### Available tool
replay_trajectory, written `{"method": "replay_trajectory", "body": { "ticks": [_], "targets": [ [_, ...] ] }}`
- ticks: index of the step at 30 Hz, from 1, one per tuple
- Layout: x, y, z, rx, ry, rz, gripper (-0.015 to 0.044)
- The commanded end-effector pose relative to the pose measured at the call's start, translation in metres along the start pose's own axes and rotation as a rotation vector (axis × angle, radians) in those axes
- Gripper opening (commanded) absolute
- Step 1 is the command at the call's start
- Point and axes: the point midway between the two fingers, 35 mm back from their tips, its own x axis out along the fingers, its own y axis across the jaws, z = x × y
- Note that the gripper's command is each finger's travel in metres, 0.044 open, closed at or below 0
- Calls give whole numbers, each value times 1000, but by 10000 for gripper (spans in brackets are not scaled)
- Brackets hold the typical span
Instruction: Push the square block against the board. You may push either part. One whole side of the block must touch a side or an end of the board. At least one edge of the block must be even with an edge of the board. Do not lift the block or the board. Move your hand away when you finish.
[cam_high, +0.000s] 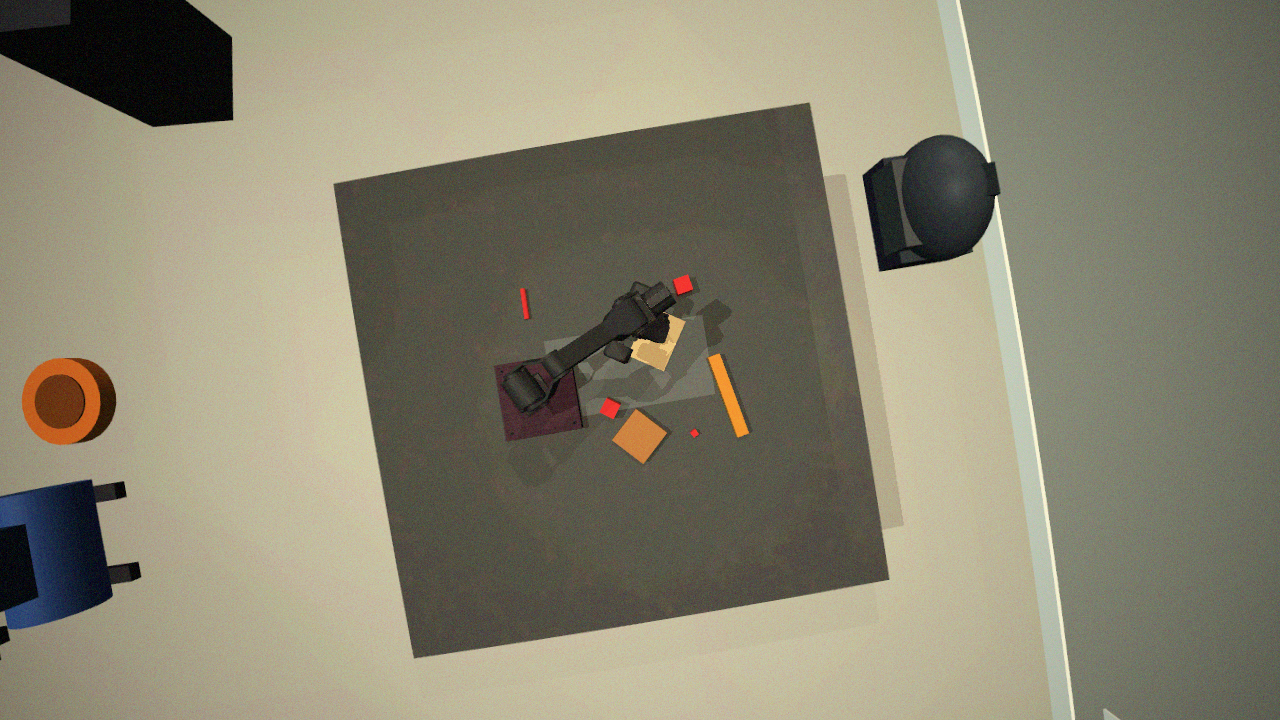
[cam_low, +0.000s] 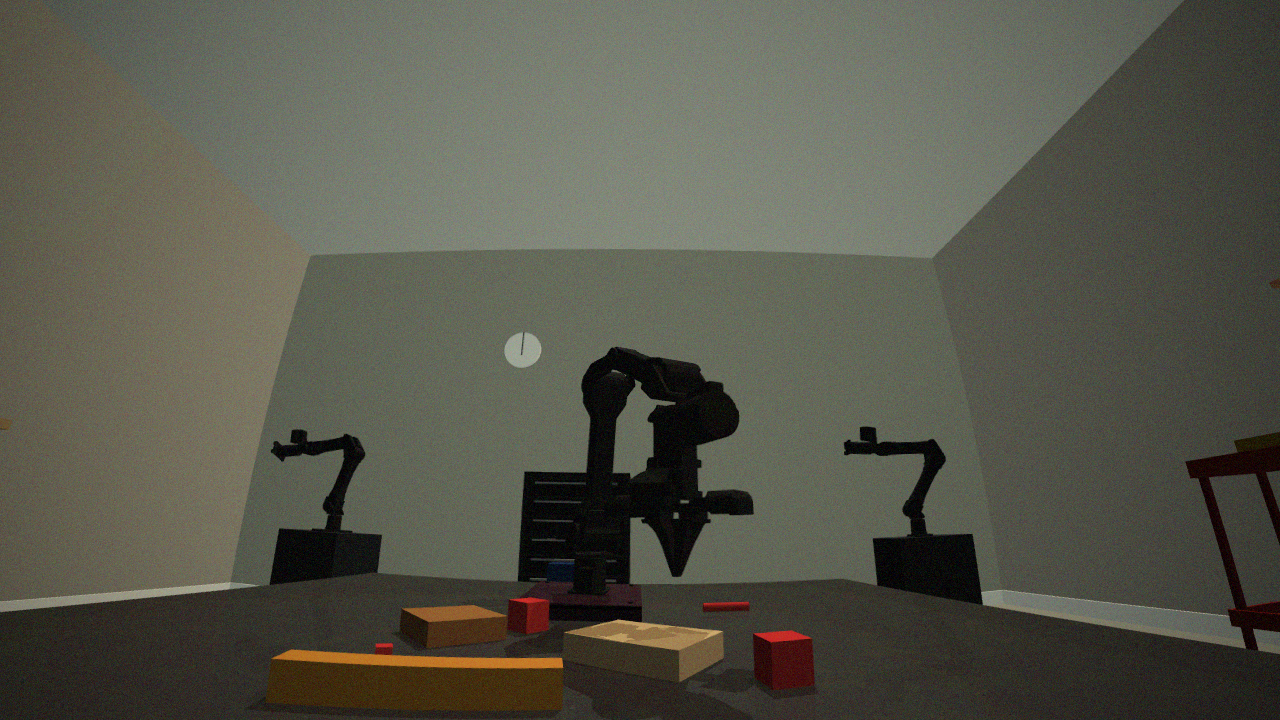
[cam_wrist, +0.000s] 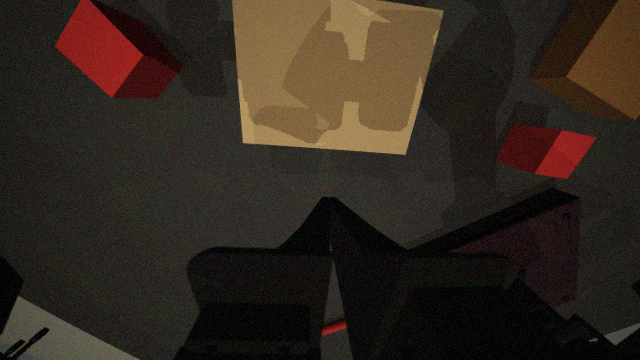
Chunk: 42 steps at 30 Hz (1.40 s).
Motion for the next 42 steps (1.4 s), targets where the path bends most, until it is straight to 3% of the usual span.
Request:
{"method": "replay_trajectory", "body": {
  "ticks": [1, 15, 21, 42],
  "targets": [
    [0, -1, -7, 6, -1, 2, 0],
    [-2, -1, -23, 0, 5, 2, 0],
    [-50, -1, -24, 6, 1, 2, 0],
    [-50, -1, -24, 6, 1, 2, 0]
  ]
}}
